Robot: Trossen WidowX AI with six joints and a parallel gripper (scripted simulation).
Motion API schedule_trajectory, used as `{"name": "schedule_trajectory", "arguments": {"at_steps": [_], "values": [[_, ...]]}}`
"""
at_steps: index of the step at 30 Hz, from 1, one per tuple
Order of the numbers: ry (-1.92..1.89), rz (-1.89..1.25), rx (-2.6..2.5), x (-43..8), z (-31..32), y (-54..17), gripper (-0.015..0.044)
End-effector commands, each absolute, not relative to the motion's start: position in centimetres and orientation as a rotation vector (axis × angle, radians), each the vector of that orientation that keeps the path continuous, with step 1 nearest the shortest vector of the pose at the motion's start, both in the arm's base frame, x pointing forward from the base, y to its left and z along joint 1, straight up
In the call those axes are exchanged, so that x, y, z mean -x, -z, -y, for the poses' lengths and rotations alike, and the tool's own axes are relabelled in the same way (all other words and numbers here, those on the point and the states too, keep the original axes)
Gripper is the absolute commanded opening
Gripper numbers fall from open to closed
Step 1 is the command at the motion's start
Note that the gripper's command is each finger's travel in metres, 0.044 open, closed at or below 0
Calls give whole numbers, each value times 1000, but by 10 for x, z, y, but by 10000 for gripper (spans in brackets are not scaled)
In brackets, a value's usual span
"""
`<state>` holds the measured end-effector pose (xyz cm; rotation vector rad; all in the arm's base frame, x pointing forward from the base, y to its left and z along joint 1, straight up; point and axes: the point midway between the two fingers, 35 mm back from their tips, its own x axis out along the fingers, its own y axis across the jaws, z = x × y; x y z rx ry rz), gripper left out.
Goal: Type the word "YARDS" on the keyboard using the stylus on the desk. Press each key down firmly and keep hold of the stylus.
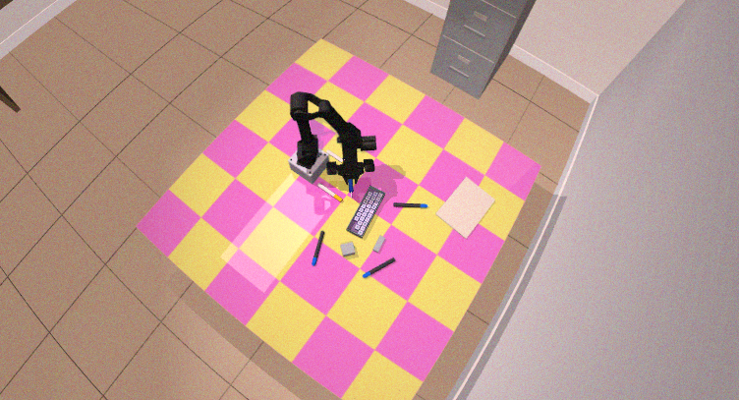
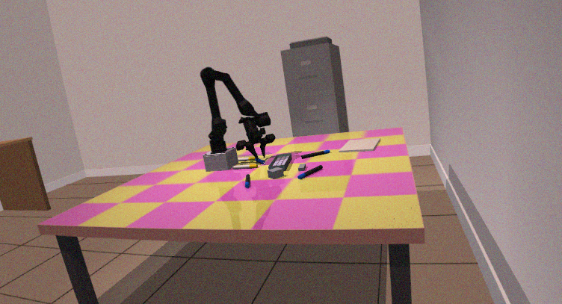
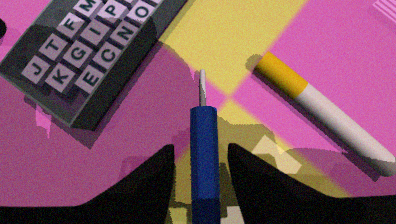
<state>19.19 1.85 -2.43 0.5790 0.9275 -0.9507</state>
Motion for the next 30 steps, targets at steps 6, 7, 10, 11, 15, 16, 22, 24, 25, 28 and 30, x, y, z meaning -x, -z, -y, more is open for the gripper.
{"name": "schedule_trajectory", "arguments": {"at_steps": [6,7,10,11,15,16,22,24,25,28,30], "values": [[954,-931,-567,-190,-17,32,150],[954,-931,-567,-190,-17,33,150],[954,-931,-567,-190,-17,36,150],[954,-931,-567,-190,-17,36,150],[954,-931,-567,-190,-17,40,150],[954,-931,-567,-190,-17,41,150],[954,-931,-567,-190,-17,42,150],[953,-930,-575,-191,-18,41,124],[953,-930,-575,-191,-18,41,97],[953,-930,-575,-191,-18,41,19],[953,-930,-575,-191,-18,41,5]]}}
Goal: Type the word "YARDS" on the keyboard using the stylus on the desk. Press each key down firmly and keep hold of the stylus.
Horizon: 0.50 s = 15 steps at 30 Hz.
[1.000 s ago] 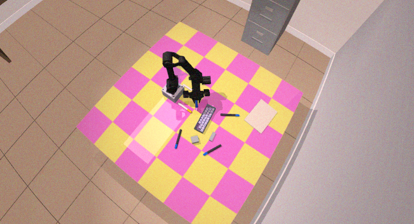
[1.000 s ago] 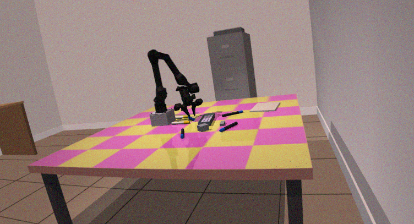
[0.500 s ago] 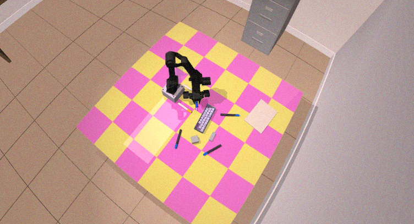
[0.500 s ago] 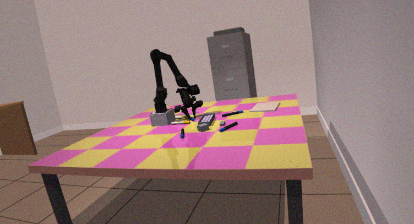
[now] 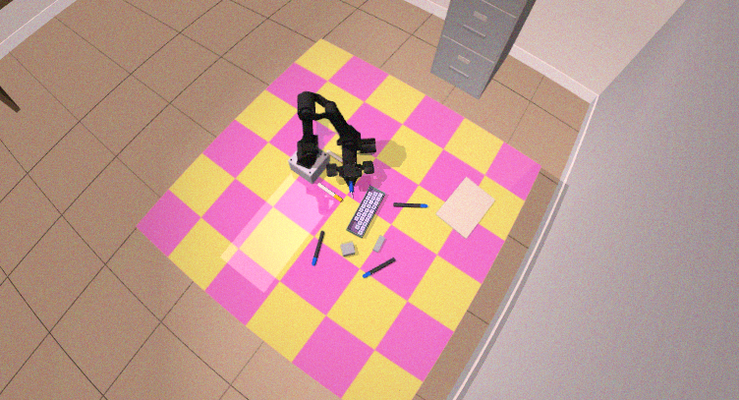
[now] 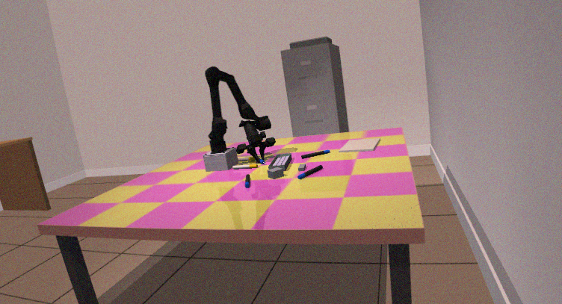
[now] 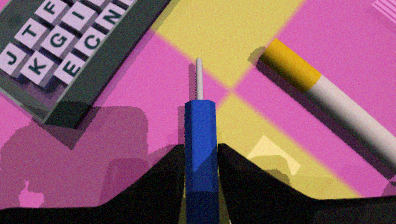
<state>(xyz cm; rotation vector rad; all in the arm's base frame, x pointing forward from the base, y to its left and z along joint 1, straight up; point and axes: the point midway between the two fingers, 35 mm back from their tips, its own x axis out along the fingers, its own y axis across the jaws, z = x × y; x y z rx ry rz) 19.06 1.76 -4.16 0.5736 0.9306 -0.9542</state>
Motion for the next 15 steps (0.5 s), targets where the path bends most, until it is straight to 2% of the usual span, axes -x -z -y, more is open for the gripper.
{"name": "schedule_trajectory", "arguments": {"at_steps": [1,15], "values": [[953,-930,-575,-191,-18,41,0],[953,-930,-575,-192,-19,23,0]]}}
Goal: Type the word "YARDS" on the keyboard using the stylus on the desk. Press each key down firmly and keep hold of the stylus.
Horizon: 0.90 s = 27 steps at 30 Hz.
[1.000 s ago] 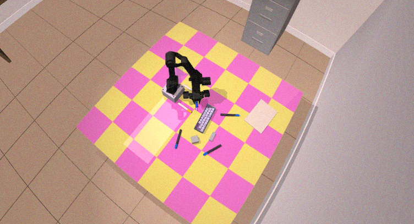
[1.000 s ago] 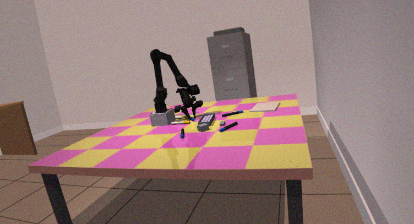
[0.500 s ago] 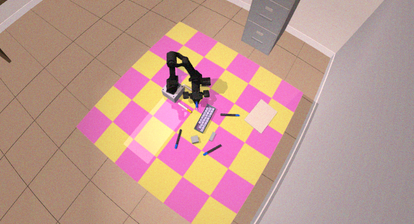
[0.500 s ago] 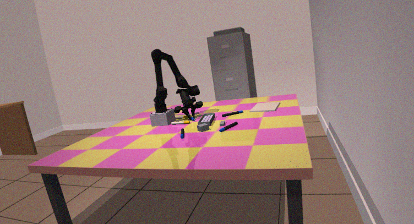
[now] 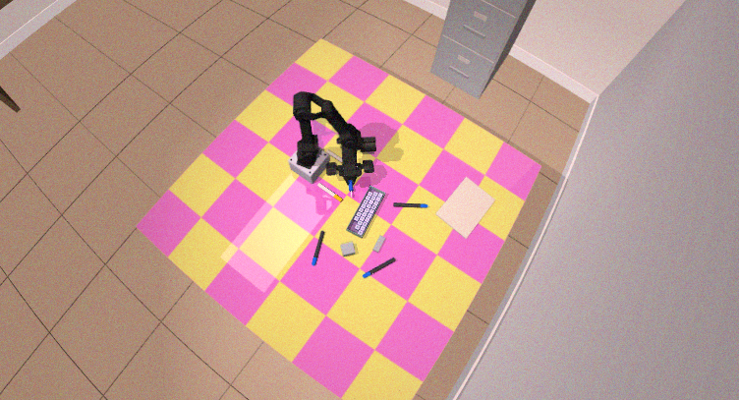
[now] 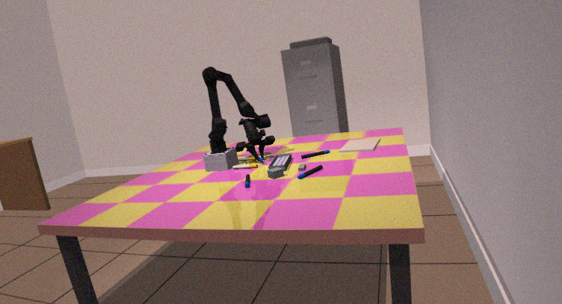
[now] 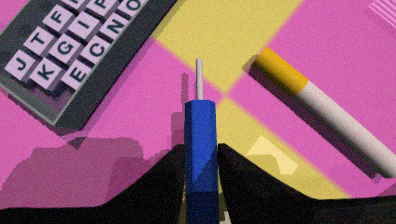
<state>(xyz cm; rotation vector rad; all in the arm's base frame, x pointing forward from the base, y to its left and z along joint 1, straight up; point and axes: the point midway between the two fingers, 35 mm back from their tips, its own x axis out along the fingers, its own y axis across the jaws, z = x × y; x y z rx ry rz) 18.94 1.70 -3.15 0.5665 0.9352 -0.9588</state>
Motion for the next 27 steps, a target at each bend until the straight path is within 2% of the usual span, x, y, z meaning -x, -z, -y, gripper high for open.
{"name": "schedule_trajectory", "arguments": {"at_steps": [1,13,27], "values": [[953,-930,-575,-192,-19,20,0],[947,-936,-553,-192,-17,-6,0],[804,-1069,-130,-218,-1,-19,0]]}}
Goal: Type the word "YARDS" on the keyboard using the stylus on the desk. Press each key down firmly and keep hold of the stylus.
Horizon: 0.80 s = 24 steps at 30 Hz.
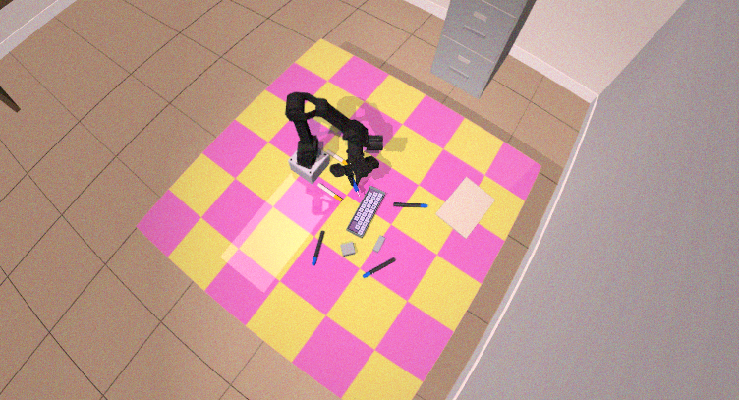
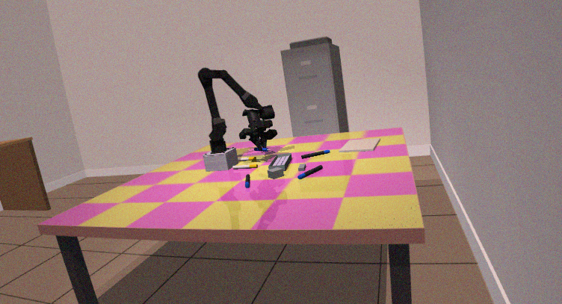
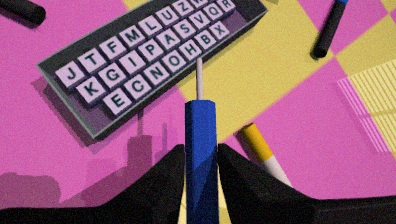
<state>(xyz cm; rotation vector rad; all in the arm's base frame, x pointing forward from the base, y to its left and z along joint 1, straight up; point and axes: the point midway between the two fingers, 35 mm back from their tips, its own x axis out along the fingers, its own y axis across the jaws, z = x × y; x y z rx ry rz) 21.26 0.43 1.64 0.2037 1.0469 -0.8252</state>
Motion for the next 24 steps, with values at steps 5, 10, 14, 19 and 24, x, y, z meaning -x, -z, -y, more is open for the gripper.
{"name": "schedule_trajectory", "arguments": {"at_steps": [5,10,14,19,24], "values": [[750,-1121,27,-227,6,-23,0],[694,-1175,184,-235,12,-28,0],[647,-1220,309,-242,18,-31,0],[587,-1281,462,-250,26,-35,0],[523,-1344,611,-257,35,-38,0]]}}
